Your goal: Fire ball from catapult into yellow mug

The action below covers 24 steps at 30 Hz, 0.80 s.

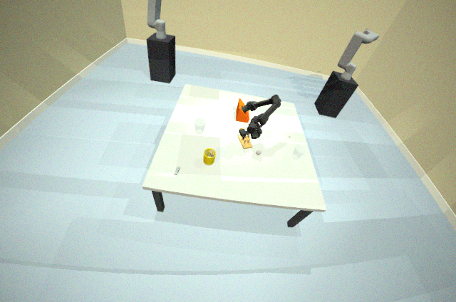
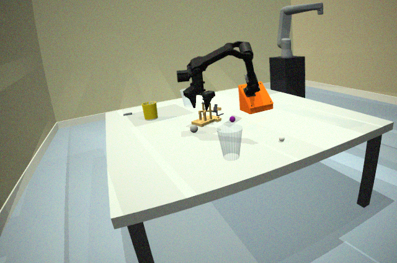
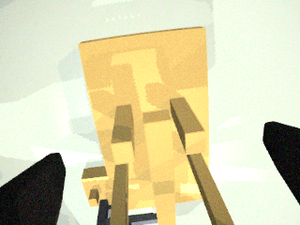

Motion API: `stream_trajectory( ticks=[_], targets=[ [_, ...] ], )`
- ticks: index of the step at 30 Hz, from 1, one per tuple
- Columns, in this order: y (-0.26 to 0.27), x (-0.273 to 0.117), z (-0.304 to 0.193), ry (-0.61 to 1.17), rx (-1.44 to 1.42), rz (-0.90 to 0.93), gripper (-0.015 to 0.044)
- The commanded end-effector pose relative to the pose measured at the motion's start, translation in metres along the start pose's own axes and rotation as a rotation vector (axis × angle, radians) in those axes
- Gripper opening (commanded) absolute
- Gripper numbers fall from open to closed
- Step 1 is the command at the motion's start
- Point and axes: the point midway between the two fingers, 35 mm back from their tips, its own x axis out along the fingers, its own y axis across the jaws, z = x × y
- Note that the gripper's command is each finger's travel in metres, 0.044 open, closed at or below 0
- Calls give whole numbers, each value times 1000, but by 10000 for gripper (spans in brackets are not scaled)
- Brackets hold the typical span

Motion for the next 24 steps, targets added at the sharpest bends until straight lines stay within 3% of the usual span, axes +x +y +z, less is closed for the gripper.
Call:
stream_trajectory(
  ticks=[1, 24],
  targets=[
    [0, 7, 0, -1, 5, 3, 440],
    [2, 44, 0, -2, 5, 5, 440]
  ],
)
